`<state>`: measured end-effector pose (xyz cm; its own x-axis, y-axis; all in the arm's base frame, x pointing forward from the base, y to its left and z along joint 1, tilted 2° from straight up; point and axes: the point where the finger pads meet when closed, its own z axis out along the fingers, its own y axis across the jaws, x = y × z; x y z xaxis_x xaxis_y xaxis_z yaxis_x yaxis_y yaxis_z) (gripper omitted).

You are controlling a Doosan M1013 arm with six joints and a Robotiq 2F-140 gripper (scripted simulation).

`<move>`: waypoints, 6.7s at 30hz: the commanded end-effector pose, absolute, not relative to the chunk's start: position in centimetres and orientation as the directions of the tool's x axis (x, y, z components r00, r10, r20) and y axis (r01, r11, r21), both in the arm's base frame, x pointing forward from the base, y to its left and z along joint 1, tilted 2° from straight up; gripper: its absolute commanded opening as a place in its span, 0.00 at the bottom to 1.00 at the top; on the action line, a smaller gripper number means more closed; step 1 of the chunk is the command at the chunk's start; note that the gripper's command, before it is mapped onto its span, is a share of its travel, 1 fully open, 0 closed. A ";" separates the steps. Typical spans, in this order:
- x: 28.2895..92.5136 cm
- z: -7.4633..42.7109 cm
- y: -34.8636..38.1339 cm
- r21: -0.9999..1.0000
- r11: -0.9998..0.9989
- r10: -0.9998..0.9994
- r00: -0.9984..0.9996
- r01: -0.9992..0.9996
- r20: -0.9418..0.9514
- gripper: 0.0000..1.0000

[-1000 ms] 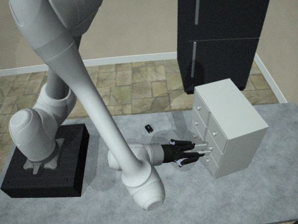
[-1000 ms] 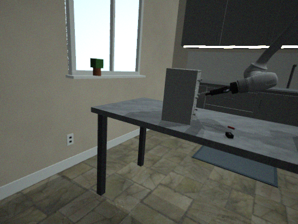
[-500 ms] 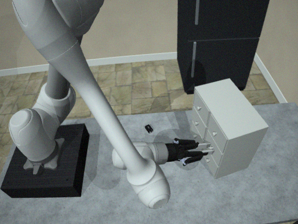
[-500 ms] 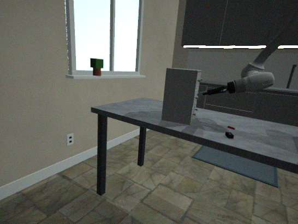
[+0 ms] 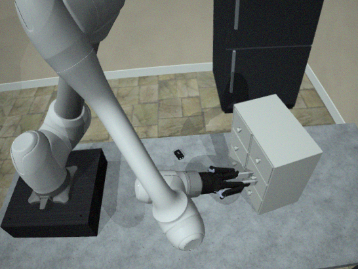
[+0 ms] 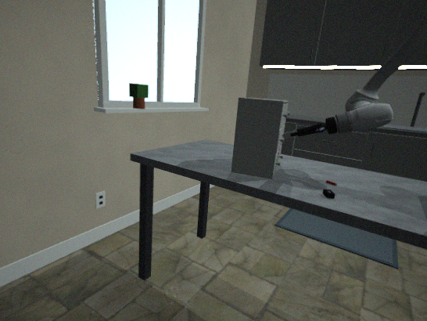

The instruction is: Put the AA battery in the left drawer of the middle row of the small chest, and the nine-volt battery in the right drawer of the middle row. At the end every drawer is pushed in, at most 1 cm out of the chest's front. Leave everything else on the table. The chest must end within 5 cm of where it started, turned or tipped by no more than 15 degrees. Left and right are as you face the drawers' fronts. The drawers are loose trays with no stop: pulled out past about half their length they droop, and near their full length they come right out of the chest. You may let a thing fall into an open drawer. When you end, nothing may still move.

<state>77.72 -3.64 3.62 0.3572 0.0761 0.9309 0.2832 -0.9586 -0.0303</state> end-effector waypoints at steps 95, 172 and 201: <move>72.3 3.8 -5.3 -0.030 -0.959 0.076 0.357 0.283 0.931 0.08; 66.4 3.9 -7.0 -0.030 -0.959 0.076 0.357 0.283 0.931 0.20; 61.5 6.1 -8.5 -0.030 -0.959 0.077 0.361 0.283 0.930 0.20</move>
